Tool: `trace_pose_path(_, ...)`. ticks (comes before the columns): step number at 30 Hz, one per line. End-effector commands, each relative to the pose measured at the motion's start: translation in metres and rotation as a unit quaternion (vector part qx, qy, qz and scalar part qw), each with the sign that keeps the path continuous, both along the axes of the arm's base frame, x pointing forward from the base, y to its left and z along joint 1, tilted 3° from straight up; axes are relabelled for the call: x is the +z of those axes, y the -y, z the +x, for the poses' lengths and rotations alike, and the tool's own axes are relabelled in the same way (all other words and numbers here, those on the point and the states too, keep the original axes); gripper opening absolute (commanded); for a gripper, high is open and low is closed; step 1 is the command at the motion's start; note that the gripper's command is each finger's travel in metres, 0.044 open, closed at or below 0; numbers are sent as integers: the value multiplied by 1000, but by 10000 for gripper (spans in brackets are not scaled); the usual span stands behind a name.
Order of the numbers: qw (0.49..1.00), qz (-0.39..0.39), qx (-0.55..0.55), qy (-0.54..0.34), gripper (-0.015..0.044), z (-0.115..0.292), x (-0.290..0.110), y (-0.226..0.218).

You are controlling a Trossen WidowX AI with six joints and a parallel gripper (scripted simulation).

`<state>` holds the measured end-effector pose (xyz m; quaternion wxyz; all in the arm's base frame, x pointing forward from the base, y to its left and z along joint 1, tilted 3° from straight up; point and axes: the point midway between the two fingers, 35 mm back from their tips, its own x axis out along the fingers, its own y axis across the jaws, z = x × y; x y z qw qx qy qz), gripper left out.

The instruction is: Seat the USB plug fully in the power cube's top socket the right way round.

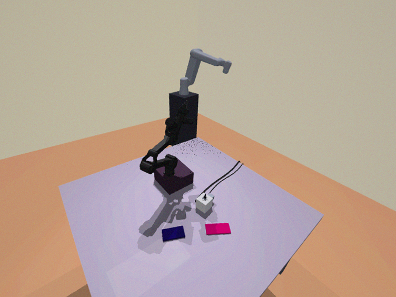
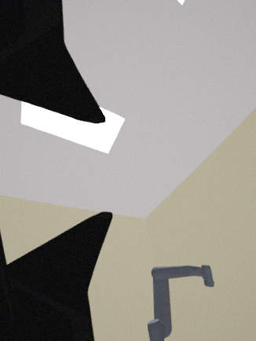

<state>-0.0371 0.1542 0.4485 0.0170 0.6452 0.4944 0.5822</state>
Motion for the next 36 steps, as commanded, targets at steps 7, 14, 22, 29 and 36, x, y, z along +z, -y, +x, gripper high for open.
trace_pose_path(7, 924, -134, -284, 218, 440, 45, -31, -78)
trace_pose_path(14, 740, -280, -442, 422, 440, 119, -76, -123)
trace_pose_path(22, 540, -404, -464, 574, 440, 197, -125, -131)
trace_pose_path(29, 363, -494, -391, 686, 440, 263, -175, -112)
trace_pose_path(36, 229, -550, -254, 762, 440, 317, -227, -69)
